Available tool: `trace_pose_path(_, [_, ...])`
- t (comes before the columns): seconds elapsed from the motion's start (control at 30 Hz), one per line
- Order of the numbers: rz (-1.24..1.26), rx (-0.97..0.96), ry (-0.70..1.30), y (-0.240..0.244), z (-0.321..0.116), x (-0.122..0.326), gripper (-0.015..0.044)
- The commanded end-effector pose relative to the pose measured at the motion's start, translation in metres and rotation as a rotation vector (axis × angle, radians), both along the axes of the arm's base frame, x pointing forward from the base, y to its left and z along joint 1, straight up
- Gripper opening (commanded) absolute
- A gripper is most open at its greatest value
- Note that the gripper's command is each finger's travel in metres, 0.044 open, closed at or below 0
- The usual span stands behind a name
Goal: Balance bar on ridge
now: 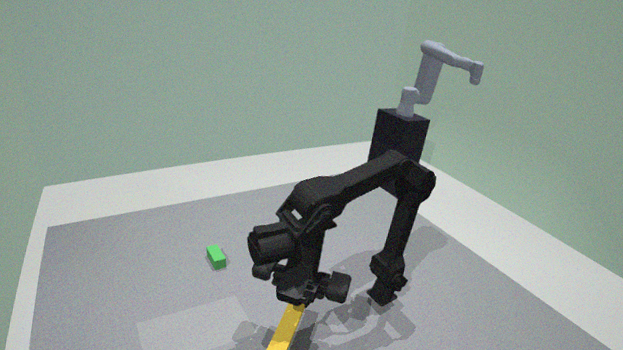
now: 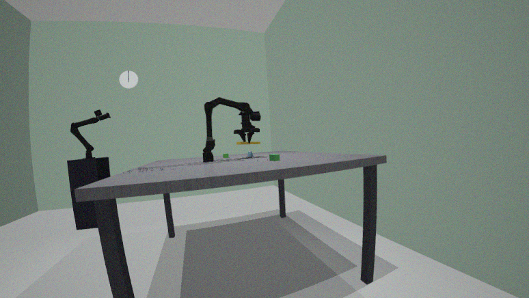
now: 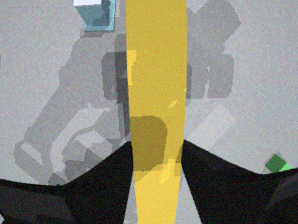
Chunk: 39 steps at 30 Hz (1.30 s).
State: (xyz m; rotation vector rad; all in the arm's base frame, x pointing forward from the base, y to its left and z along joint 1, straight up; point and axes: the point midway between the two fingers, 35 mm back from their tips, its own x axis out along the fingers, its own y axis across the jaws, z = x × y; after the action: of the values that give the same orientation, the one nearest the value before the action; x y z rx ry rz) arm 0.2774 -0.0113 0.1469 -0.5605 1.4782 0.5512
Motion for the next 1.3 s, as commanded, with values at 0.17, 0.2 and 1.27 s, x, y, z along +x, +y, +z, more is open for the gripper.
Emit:
trace_pose_path(0.17, [-0.021,0.001,-0.006,0.029,0.002,0.015,0.0000])
trace_pose_path(0.2, [-0.023,0.001,-0.006,0.032,0.001,0.016,0.0000])
trace_pose_path(1.27, [-0.071,0.010,-0.007,0.120,-0.009,0.033,0.0000])
